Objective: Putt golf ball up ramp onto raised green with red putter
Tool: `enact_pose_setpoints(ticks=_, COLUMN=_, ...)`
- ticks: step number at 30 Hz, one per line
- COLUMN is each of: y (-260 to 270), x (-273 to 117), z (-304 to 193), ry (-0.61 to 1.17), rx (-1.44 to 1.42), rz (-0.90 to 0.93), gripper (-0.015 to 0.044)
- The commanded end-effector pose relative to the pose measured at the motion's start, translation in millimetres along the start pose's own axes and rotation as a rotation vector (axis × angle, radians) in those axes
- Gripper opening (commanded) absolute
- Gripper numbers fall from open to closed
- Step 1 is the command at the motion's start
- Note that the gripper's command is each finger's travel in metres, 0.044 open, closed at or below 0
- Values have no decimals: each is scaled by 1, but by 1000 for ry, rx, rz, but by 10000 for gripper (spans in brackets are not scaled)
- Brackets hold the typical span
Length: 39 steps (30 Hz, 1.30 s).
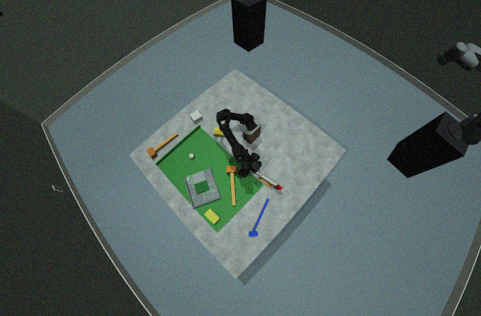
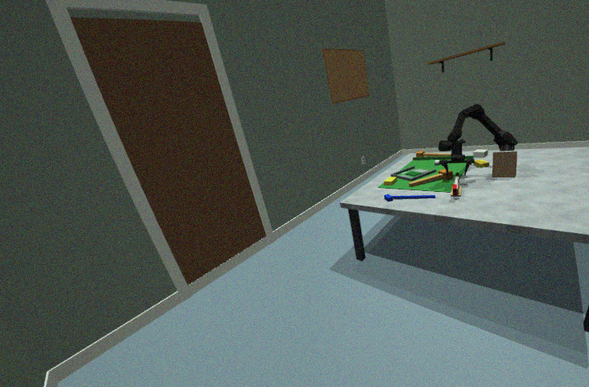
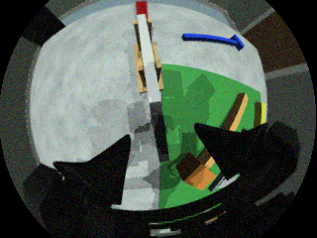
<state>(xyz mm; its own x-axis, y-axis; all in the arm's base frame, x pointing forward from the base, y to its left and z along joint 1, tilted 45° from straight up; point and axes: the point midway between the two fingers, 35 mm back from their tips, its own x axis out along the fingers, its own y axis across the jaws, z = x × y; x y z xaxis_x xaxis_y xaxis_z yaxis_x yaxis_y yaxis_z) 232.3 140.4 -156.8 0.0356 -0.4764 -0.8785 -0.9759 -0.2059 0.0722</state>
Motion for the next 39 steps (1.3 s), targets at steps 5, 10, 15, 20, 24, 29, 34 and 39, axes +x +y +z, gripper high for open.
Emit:
enact_pose_setpoints(ticks=5, y=4, x=12, z=-5, ry=12, rx=-5, rz=12, gripper=440)
enact_pose_setpoints(ticks=10, y=4, x=18, z=-7, ry=12, rx=-5, rz=12, gripper=440)
enact_pose_setpoints(ticks=15, y=4, x=26, z=-9, ry=13, rx=-5, rz=12, gripper=440)
enact_pose_setpoints(ticks=20, y=5, x=33, z=-11, ry=13, rx=-5, rz=12, gripper=440)
enact_pose_setpoints(ticks=24, y=3, x=30, z=-10, ry=7, rx=-2, rz=10, gripper=414)
enact_pose_setpoints(ticks=29, y=3, x=30, z=-10, ry=7, rx=-2, rz=10, gripper=282)
enact_pose_setpoints(ticks=34, y=3, x=30, z=-10, ry=7, rx=-2, rz=10, gripper=151)
enact_pose_setpoints(ticks=39, y=3, x=30, z=-10, ry=7, rx=-2, rz=10, gripper=40)
